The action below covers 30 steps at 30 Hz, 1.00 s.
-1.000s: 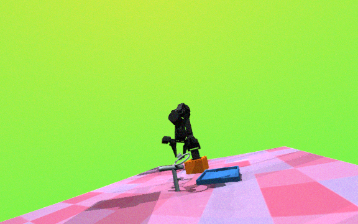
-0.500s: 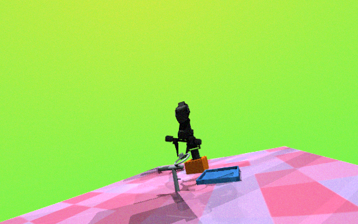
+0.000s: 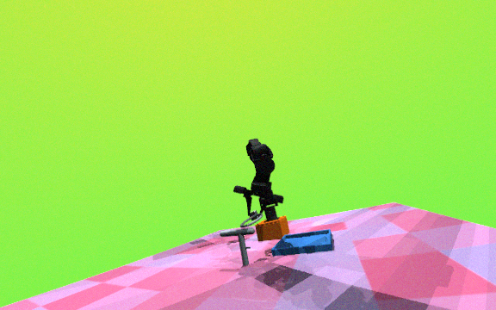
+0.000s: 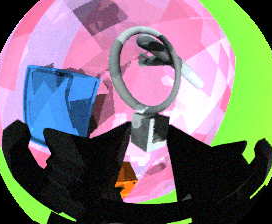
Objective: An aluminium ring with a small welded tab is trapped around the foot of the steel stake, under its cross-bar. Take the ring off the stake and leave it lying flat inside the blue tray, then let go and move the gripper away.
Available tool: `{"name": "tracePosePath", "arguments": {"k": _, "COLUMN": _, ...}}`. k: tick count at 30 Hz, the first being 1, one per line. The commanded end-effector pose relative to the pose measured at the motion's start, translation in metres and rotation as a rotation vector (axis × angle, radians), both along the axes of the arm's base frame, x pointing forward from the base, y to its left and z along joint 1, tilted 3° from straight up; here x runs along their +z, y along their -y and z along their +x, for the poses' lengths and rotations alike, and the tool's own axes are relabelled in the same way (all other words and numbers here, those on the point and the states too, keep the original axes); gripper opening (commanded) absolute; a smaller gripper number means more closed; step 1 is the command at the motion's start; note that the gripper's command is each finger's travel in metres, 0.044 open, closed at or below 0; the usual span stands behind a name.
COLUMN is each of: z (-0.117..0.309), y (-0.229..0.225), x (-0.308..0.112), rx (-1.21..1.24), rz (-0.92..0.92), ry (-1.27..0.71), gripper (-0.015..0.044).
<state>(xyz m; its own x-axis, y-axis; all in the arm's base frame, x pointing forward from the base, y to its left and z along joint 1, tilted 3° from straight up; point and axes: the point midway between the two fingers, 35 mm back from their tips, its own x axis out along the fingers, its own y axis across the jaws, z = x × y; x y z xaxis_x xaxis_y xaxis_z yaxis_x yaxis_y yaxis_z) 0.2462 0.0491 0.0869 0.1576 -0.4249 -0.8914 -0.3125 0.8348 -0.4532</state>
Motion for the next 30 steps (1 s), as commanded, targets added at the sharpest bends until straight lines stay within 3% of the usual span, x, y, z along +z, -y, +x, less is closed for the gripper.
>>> {"name": "tracePosePath", "arguments": {"k": 1, "z": 0.001, "y": -0.003, "x": 0.004, "rx": -0.044, "rz": -0.036, "ry": 0.031, "gripper": 0.0000}}
{"name": "tracePosePath", "arguments": {"k": 26, "z": -0.001, "y": -0.027, "x": 0.018, "rx": -0.216, "rz": -0.197, "ry": 0.237, "gripper": 0.0000}}
{"name": "tracePosePath", "arguments": {"k": 30, "z": -0.021, "y": -0.072, "x": -0.008, "rx": -0.212, "rz": -0.171, "ry": 0.227, "gripper": 0.0000}}
